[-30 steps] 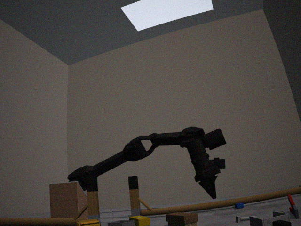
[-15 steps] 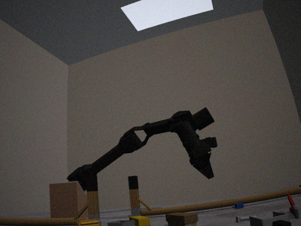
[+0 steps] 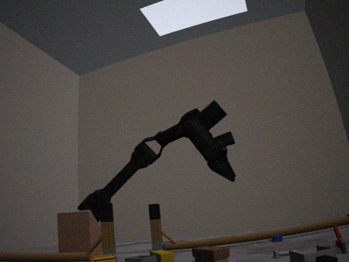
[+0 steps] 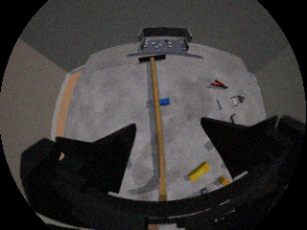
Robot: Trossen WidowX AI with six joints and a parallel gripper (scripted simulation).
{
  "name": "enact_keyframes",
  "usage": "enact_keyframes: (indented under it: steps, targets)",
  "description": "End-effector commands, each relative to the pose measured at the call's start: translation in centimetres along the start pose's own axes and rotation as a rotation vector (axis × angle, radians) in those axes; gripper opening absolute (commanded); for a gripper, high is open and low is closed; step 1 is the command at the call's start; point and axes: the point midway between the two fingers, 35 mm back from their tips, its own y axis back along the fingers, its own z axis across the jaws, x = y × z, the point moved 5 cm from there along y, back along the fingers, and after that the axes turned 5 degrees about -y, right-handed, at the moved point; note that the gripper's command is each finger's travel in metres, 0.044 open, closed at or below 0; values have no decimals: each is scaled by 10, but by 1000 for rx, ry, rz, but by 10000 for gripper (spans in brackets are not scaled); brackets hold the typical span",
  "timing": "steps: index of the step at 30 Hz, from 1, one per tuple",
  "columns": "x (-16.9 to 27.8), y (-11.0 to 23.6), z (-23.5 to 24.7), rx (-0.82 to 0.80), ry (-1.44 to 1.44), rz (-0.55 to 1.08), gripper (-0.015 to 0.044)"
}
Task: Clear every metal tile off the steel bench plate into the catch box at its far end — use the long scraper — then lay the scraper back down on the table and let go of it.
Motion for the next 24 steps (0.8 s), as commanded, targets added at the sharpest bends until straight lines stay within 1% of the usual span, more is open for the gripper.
enact_keyframes:
  steps: [1,24]
  targets:
    - [0,24,-3,-3,-18,-49,440]
    - [23,139,-14,0,-79,-293,440]
